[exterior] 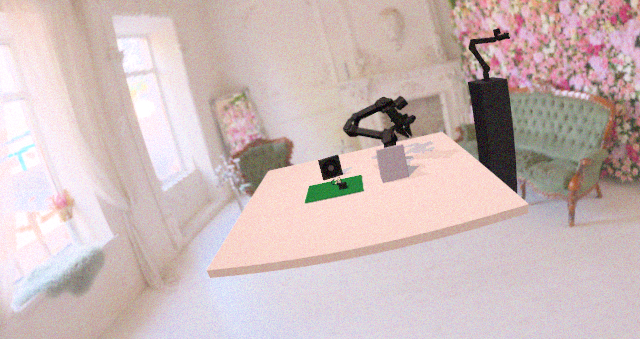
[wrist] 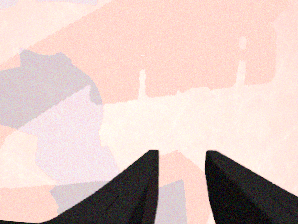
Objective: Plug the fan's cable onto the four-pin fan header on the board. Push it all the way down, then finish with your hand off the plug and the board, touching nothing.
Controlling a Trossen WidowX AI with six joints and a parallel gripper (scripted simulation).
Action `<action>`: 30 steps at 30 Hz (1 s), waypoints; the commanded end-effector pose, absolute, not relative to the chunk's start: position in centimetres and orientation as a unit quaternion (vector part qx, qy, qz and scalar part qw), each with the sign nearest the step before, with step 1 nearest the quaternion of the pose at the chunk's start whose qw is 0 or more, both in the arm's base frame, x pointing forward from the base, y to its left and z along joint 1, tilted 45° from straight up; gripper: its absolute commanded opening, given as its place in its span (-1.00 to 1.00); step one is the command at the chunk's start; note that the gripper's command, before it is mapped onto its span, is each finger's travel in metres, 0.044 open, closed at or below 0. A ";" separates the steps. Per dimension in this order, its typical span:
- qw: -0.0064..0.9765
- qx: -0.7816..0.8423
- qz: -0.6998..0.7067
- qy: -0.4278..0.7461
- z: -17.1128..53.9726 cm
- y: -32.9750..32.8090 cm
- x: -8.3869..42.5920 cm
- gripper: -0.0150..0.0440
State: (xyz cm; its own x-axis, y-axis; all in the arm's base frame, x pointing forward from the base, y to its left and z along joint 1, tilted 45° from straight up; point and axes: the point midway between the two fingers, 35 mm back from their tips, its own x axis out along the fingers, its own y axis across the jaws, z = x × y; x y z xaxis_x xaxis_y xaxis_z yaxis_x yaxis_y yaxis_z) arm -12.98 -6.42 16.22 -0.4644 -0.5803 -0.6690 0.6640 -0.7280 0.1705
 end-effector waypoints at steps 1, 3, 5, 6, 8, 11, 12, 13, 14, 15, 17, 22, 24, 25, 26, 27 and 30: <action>0.364 0.367 -0.854 0.057 16.2 -6.4 -13.0 -0.08; 0.364 0.367 -0.854 0.057 16.2 -6.4 -13.0 0.10; 0.359 0.371 -0.855 0.053 16.2 -6.2 -13.1 0.28; 0.342 0.382 -0.858 0.041 16.2 -5.7 -13.4 0.37; 0.278 0.420 -0.864 -0.005 16.1 -3.6 -14.3 0.54; 0.170 0.471 -0.862 -0.084 15.8 0.1 -15.1 0.81; 0.134 0.485 -0.857 -0.112 15.7 1.4 -15.2 0.90; 0.098 0.497 -0.851 -0.139 15.6 2.6 -15.2 0.99; 0.062 0.508 -0.843 -0.167 15.5 4.0 -15.1 1.00; 0.026 0.517 -0.833 -0.194 15.4 5.3 -15.0 1.00; -0.045 0.532 -0.808 -0.250 15.1 7.9 -14.3 1.00; -0.213 0.543 -0.717 -0.383 14.3 13.9 -11.1 1.00; -0.276 0.537 -0.669 -0.433 13.8 16.0 -9.2 1.00; -0.303 0.532 -0.648 -0.453 13.6 16.9 -8.1 1.00; -0.330 0.525 -0.625 -0.473 13.4 17.8 -7.0 1.00; -0.357 0.518 -0.602 -0.493 13.2 18.5 -5.9 1.00; -0.429 0.490 -0.525 -0.547 12.5 20.3 -2.1 1.00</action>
